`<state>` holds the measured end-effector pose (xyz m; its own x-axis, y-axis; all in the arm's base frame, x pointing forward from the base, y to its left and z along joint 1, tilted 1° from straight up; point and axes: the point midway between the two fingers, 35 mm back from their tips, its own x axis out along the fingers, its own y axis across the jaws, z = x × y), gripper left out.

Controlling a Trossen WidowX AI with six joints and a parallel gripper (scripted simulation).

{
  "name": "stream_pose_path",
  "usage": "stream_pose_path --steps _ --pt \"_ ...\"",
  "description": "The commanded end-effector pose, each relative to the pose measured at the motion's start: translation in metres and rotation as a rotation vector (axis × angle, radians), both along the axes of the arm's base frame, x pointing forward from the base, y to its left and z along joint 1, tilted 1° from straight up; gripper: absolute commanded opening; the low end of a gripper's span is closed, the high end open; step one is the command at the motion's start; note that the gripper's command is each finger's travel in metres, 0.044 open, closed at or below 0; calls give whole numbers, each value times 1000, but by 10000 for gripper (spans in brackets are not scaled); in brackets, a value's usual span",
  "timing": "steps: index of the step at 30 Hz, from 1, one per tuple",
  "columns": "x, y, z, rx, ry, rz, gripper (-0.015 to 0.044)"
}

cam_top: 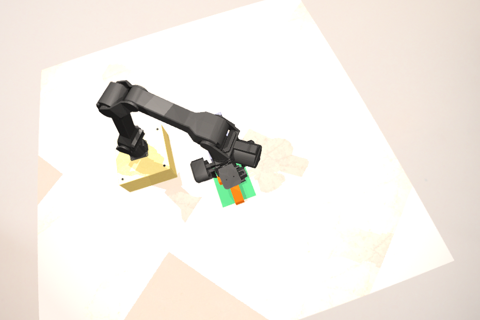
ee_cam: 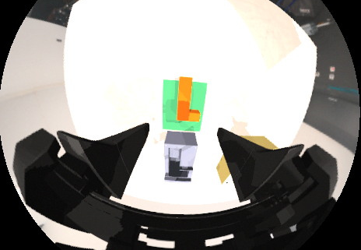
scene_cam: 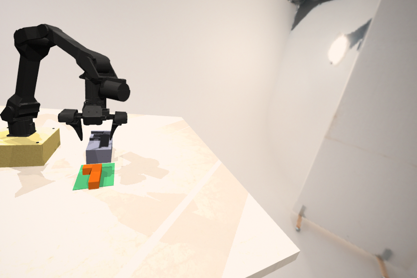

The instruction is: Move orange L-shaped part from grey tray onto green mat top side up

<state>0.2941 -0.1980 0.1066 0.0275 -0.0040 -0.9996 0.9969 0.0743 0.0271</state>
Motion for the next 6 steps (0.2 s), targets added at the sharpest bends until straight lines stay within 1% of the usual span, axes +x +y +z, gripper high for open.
stream_pose_path --steps 1,6 --pt "0 0 1 -2 -3 0 400" --pt "0 0 1 -2 -3 0 400"
